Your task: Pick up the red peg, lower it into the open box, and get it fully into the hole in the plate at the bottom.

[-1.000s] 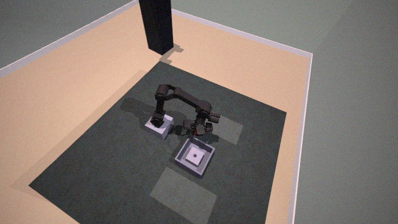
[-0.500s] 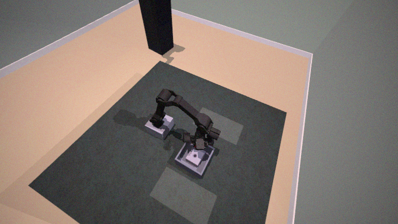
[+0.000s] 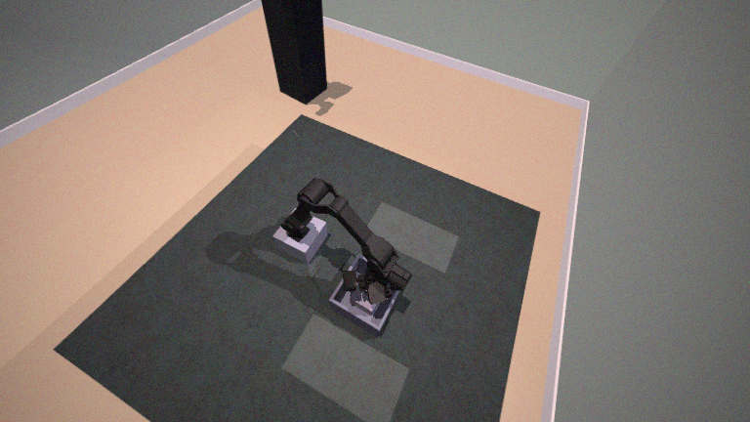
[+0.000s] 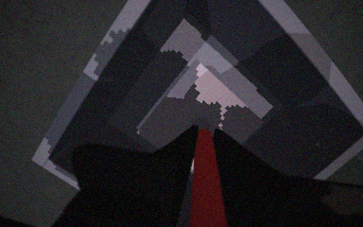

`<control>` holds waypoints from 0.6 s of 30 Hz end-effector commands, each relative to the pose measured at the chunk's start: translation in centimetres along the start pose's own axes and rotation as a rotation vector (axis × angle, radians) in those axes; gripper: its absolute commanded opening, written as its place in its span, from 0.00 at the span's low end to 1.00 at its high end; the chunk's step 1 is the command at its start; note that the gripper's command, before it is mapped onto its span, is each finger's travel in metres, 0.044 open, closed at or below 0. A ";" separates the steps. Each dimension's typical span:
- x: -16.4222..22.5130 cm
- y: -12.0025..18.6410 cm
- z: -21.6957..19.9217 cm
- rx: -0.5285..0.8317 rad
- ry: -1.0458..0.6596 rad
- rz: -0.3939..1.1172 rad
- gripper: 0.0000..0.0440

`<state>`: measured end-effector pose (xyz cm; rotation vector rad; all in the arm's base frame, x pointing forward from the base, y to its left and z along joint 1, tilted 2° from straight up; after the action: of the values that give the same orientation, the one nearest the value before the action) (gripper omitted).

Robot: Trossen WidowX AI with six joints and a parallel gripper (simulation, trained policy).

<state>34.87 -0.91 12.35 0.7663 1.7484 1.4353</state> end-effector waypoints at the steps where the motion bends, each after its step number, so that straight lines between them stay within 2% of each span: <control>1: -0.1 -1.9 -0.2 0.002 0.046 0.048 0.17; 5: -0.4 -3.1 -0.1 -0.004 0.063 0.076 0.38; 7: -1.0 -3.2 -0.1 -0.012 0.085 0.074 0.39; 8: -1.3 -3.3 0.0 -0.017 0.091 0.076 0.43; 13: -2.6 -2.9 0.6 -0.042 0.082 0.101 0.68; 18: -4.1 -2.4 1.5 -0.078 0.083 0.117 0.89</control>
<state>37.35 -3.38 10.22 0.7891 1.7445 1.5945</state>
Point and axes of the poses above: the point midway between the two fingers, 35 mm back from their tips, its own y axis back along the fingers, its own z axis across the jaws, x = y × z, the point moved 10 cm from there along y, back along the fingers, and after that the axes turned 5 degrees about -y, right-handed, at the moved point
